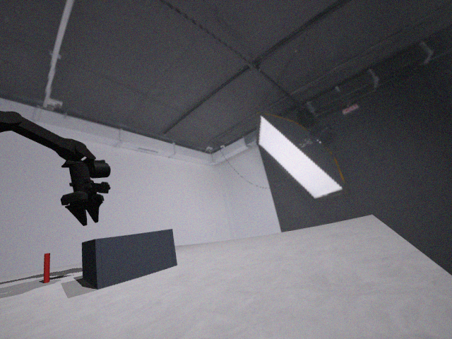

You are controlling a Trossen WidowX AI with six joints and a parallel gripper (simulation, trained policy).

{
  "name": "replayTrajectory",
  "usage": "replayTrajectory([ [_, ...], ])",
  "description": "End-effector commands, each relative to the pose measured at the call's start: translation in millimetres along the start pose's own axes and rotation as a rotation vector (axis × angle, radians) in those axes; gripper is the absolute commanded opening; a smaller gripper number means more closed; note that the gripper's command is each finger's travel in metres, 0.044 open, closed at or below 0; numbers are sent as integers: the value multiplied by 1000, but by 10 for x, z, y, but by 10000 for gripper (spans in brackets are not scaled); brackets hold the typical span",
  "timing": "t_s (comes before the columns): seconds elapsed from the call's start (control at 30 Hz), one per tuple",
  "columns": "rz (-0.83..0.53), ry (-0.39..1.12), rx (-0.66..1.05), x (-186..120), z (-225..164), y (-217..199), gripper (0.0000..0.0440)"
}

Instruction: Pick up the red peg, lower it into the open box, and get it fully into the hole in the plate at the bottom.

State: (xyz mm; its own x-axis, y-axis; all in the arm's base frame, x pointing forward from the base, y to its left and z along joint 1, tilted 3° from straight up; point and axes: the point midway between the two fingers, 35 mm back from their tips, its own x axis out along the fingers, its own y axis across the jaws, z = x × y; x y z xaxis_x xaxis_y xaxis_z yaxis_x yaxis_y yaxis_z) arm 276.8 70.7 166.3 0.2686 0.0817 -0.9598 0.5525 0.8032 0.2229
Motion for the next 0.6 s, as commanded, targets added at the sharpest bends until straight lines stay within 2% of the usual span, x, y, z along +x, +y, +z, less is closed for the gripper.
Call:
replayTrajectory([
  [0.0,-77,43,54,4,-271,-88,440],
  [0.3,-250,116,135,96,-832,-241,440],
  [0.57,-335,126,148,310,-1141,-322,440],
])
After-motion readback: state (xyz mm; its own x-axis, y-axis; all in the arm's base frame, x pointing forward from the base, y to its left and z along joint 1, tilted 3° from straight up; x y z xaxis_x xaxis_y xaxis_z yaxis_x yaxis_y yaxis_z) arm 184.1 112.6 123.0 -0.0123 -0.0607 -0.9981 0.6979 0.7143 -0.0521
